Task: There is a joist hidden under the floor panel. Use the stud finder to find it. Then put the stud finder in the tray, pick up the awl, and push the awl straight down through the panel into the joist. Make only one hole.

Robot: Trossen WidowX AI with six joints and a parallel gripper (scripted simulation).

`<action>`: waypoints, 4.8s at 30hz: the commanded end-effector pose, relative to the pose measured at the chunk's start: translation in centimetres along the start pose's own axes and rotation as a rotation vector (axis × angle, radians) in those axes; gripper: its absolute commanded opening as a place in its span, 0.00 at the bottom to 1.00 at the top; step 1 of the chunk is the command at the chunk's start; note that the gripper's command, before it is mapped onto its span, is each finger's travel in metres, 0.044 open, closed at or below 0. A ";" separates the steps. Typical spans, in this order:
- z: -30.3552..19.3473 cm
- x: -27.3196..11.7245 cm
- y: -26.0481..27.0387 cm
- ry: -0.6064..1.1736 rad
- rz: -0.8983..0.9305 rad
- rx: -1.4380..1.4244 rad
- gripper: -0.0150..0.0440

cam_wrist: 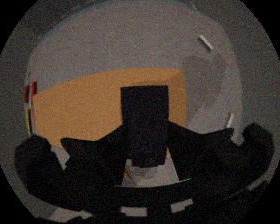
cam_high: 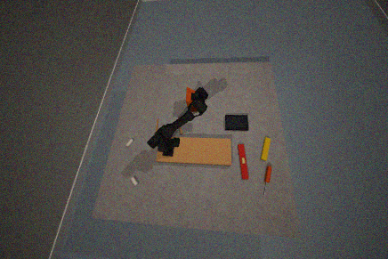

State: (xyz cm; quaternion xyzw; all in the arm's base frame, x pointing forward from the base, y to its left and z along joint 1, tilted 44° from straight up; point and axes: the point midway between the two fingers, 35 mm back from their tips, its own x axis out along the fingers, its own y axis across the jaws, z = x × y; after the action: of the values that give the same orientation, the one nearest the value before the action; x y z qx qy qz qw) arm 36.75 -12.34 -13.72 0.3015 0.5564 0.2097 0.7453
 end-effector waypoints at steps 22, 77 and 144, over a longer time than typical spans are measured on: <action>-0.1 0.1 8.4 0.003 0.012 0.007 0.25; 0.1 0.0 26.3 0.004 0.020 0.011 0.25; 0.2 -0.3 34.7 0.004 0.024 0.011 0.25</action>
State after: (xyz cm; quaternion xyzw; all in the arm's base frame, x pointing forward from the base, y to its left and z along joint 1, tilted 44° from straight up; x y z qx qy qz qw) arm 37.81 13.77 11.26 0.3105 0.5525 0.2203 0.7415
